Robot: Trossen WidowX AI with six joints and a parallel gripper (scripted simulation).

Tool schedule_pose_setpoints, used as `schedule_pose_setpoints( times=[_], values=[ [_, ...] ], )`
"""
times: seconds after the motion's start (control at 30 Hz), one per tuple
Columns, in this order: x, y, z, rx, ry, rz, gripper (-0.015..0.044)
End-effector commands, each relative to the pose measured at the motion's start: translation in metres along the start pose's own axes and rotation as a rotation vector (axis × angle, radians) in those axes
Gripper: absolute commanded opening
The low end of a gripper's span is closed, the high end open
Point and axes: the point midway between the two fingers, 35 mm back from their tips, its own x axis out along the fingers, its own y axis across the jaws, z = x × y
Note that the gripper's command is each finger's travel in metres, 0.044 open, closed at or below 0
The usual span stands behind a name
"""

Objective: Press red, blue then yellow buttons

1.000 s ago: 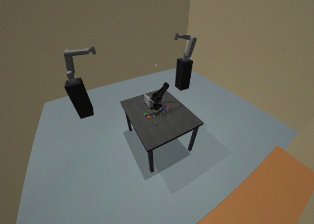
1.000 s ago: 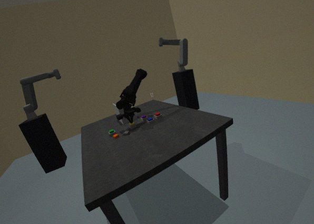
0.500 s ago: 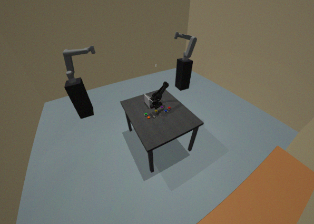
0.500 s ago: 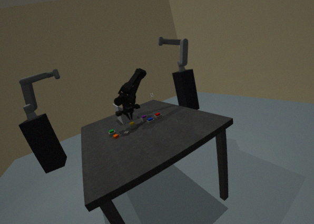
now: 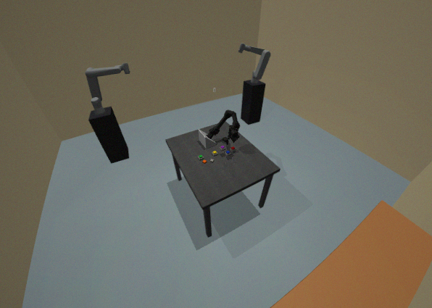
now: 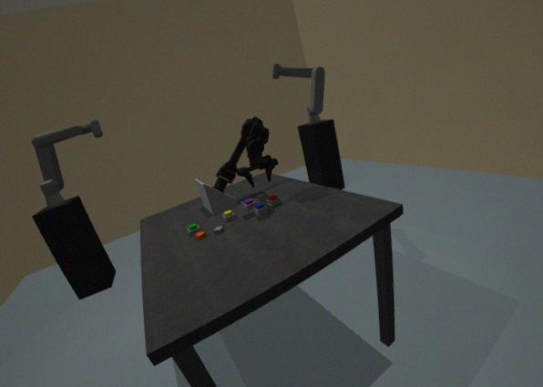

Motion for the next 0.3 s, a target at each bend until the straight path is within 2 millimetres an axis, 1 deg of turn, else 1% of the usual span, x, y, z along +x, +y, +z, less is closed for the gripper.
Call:
schedule_pose_setpoints(
  times=[0.0,0.07,0.27],
  values=[
    [-0.0146,0.0534,-0.0142,-0.006,-0.001,0.024,0.0400],
    [-0.0157,0.0573,-0.0158,-0.006,-0.001,0.027,0.0400],
    [-0.0157,0.0573,-0.0158,-0.006,-0.001,0.027,0.0400]
  ],
)
